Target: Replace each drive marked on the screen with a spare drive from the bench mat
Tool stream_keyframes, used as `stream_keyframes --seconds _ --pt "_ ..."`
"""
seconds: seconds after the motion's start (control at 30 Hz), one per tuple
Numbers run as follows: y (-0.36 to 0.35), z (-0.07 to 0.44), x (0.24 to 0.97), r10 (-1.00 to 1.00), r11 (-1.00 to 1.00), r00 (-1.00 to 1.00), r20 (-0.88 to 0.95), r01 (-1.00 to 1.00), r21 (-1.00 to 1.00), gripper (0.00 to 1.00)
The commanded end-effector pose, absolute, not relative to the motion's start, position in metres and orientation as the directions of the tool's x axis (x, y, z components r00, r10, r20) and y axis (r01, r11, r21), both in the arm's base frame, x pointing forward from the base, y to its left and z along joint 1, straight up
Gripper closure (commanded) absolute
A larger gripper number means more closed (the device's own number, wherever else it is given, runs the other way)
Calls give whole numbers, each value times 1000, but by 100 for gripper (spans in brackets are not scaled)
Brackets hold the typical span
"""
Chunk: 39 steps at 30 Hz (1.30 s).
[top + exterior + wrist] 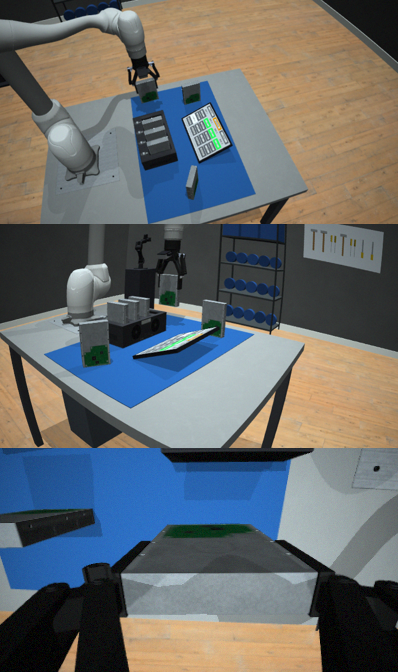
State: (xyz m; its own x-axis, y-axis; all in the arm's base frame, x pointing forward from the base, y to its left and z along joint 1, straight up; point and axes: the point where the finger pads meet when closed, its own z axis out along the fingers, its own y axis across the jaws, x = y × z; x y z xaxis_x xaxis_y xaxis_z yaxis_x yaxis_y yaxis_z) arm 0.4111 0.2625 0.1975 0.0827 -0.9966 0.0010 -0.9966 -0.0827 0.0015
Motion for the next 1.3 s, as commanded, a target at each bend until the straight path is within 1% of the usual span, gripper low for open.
stream_keyframes --seconds 0.0,0.47,0.93,1.27 --pt "263 194 412 -997 -83 83 0 -997 0 90" --pt "263 155 412 -997 -83 83 0 -997 0 90" --pt "263 136 413 -997 -83 83 0 -997 0 90" --pt "263 131 413 -997 -83 83 0 -997 0 90"
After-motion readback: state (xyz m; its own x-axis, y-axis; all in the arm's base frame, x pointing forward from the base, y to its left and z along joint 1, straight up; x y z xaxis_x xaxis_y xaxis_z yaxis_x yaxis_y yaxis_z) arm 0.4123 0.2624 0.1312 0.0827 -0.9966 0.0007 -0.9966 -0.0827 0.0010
